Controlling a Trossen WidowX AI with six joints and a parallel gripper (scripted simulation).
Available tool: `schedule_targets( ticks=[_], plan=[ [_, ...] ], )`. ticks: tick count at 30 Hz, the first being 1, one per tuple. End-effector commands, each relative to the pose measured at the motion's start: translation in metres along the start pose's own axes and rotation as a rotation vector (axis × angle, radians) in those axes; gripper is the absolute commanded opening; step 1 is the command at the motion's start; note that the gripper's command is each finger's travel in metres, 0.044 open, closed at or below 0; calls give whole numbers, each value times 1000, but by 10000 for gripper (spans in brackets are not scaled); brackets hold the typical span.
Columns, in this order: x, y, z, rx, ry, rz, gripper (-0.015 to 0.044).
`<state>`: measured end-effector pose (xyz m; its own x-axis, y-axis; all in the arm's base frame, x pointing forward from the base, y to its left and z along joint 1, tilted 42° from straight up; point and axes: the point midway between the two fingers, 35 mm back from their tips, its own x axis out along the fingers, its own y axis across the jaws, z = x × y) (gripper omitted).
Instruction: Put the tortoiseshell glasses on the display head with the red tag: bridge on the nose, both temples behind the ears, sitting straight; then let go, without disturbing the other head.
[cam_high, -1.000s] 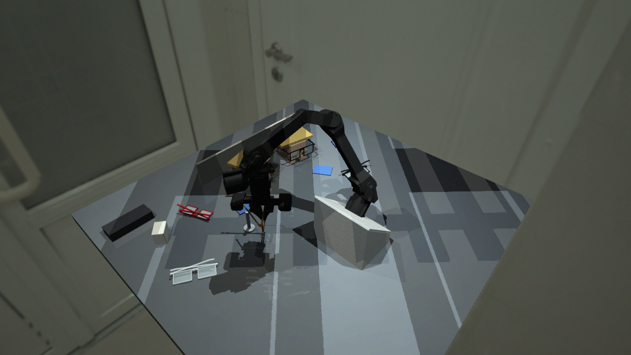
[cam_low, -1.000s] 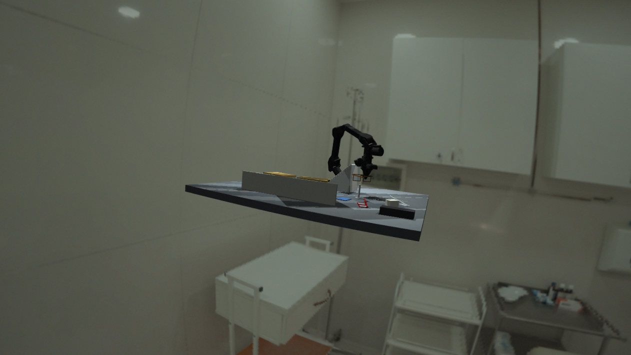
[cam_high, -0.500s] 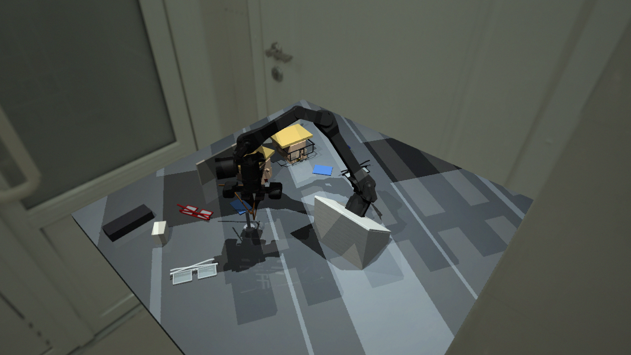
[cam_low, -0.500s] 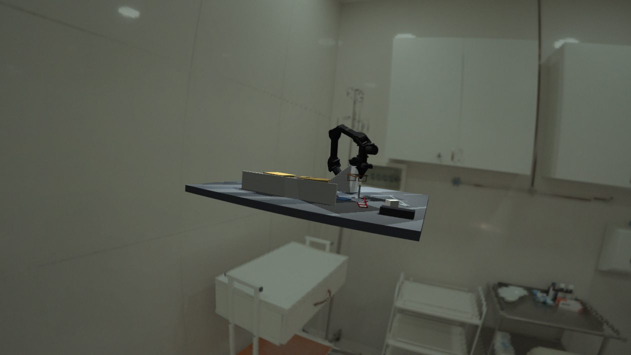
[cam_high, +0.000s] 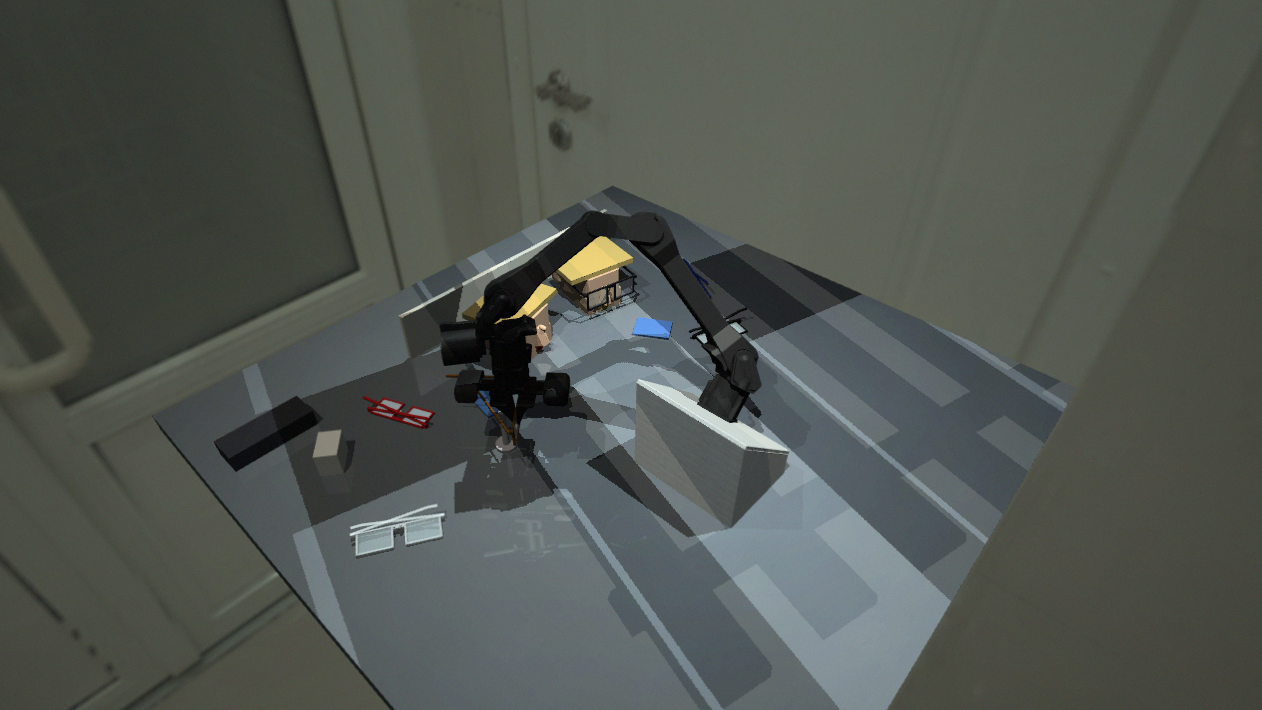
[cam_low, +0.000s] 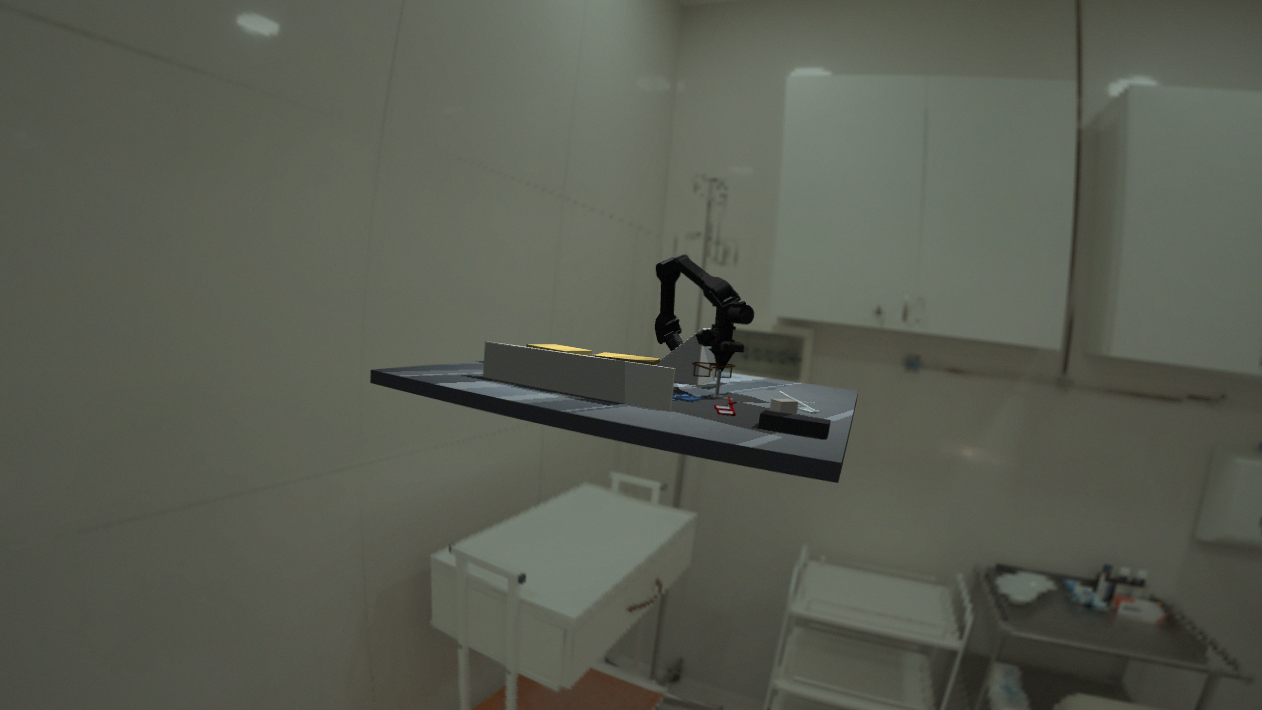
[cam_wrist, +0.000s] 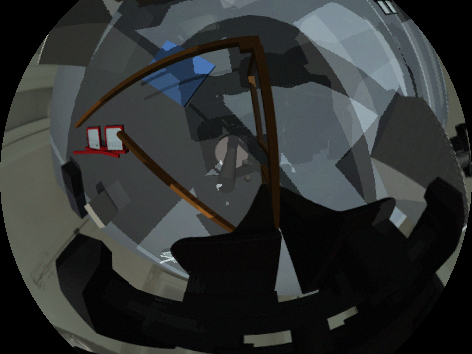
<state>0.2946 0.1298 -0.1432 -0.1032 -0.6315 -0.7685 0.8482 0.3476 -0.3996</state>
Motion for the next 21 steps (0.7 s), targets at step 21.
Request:
schedule_targets(
  ticks=[21],
  plan=[
    [15, -11, 5, -10, -9, -7, 0]
  ],
)
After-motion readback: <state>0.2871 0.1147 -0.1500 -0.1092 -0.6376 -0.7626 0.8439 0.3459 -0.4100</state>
